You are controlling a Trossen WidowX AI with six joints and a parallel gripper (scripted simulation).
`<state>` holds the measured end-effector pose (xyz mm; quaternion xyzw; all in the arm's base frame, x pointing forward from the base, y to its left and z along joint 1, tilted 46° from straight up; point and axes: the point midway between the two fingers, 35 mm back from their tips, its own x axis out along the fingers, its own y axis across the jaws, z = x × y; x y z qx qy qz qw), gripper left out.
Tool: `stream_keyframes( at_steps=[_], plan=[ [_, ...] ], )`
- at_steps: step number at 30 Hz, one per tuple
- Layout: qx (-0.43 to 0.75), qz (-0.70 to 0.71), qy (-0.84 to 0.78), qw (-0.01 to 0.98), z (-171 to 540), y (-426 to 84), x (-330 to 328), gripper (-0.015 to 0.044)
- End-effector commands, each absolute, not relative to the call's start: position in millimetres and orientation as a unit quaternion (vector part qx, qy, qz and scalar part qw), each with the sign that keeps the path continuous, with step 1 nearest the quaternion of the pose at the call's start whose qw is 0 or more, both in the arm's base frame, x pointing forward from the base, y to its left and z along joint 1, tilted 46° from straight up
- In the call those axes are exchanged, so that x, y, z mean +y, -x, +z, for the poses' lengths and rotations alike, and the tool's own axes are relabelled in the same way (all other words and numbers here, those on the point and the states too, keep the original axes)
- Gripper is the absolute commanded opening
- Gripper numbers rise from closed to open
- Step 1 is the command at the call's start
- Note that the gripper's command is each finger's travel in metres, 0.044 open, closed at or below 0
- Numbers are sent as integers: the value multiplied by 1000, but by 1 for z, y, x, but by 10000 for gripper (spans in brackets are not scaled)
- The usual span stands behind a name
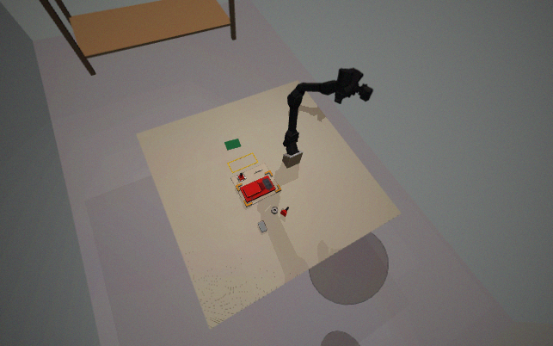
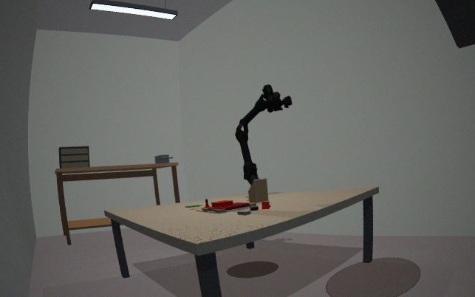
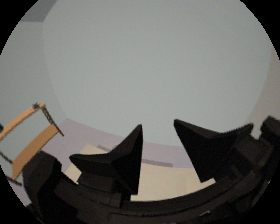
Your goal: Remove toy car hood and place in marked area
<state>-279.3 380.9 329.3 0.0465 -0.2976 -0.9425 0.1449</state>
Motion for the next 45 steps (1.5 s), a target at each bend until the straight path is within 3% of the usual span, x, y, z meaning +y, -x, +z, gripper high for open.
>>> stream_keyframes(
  at_steps=[1, 9, 27, 45],
  plan=[
    [-300, -942, -47, 141, 328, 278, 383, 245],
    [-391, -918, -58, -30, 280, 227, 447, 440],
    [-561, -724, -74, -395, 150, 35, 521, 440],
    [-665, -373, -101, -639, 30, -176, 443, 440]
  ],
)
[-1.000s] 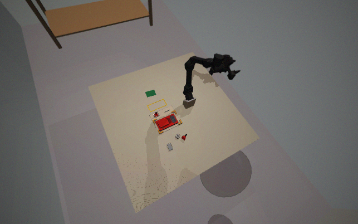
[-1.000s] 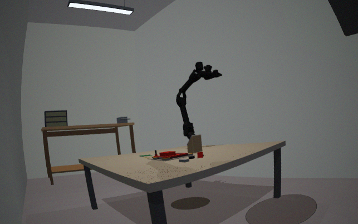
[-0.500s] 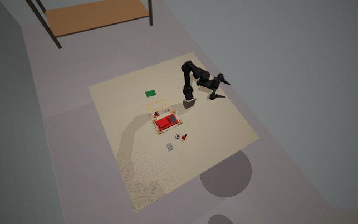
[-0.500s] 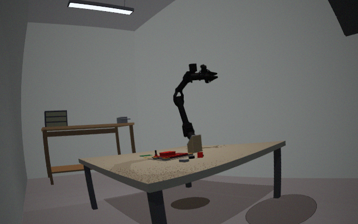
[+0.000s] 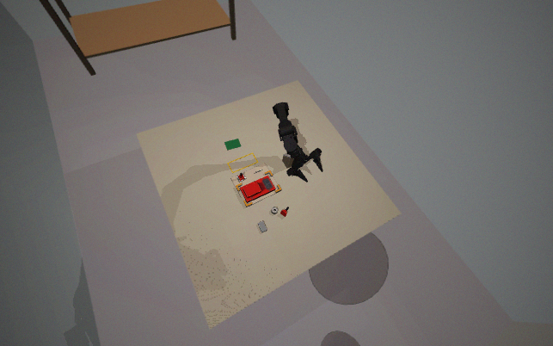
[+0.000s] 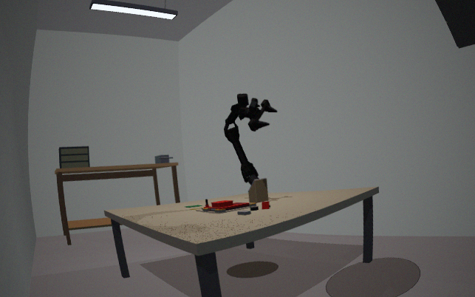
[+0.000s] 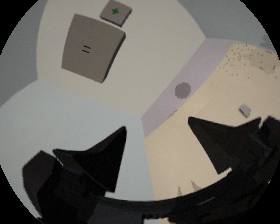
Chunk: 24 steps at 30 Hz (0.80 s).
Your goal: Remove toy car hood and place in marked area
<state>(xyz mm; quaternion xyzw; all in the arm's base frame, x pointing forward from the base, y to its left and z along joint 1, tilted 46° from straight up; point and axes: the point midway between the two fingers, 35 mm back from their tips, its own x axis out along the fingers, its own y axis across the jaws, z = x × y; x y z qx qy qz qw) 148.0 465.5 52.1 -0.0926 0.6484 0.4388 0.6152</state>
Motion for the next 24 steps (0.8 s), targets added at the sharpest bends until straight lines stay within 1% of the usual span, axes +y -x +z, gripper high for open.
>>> stream_keyframes(
  at_steps=[1, 7, 13, 18, 24],
  plan=[
    [668, 351, 104, 648, 24, -187, 435, 440],
    [681, 216, 122, 689, -4, -242, 377, 440],
    [685, 79, 146, 709, -24, -284, 307, 440],
    [688, -26, 165, 707, -36, -307, 244, 440],
    [681, -136, 195, 693, -42, -324, 175, 440]
  ],
)
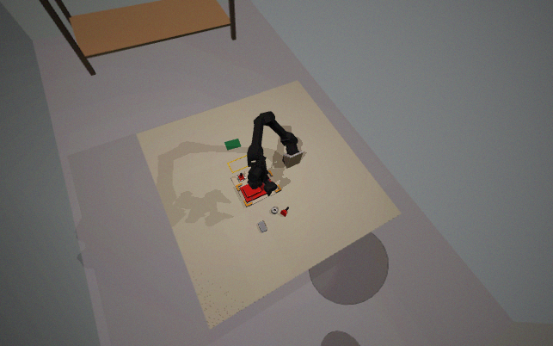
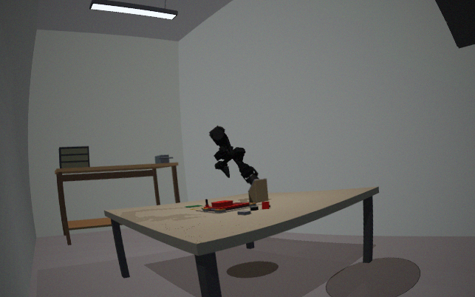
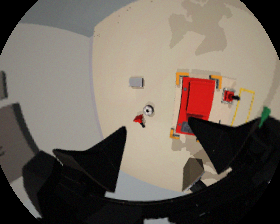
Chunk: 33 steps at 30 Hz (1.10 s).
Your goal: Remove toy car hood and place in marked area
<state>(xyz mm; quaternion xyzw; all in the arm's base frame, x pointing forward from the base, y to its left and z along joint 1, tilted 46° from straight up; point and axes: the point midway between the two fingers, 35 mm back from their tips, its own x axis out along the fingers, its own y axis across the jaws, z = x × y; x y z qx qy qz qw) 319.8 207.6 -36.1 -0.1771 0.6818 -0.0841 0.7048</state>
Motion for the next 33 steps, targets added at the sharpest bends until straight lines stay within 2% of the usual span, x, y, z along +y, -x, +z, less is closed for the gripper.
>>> stream_keyframes(
  at_steps=[1, 8, 33],
  plan=[
    [678, -153, 202, 690, -42, -326, 165, 440],
    [646, -273, 263, 662, -32, -345, 85, 440],
    [645, -276, 264, 661, -43, -346, 76, 440]
  ],
)
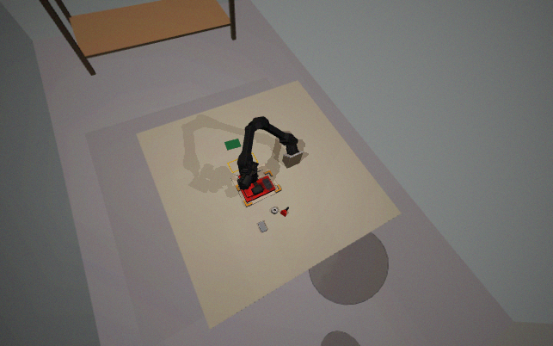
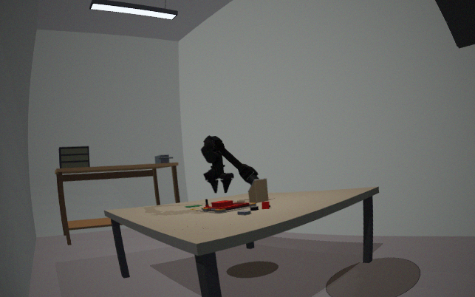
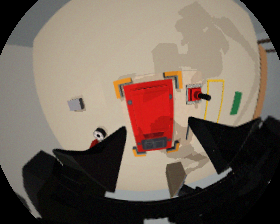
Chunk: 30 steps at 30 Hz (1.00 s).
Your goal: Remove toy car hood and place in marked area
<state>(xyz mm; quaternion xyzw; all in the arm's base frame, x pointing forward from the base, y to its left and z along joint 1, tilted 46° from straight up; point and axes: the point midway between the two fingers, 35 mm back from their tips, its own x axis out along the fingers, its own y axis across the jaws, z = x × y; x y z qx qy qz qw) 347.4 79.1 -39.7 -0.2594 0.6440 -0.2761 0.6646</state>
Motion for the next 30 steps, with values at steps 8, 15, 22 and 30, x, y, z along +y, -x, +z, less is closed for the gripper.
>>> stream_keyframes(
  at_steps=[8, 15, 22, 30],
  plan=[
    [645, -276, 264, 661, -48, -347, 72, 440],
    [645, -276, 264, 661, -52, -347, 68, 440],
    [645, -276, 264, 661, -56, -347, 64, 440],
    [645, -276, 265, 661, -61, -347, 60, 440]
  ],
)
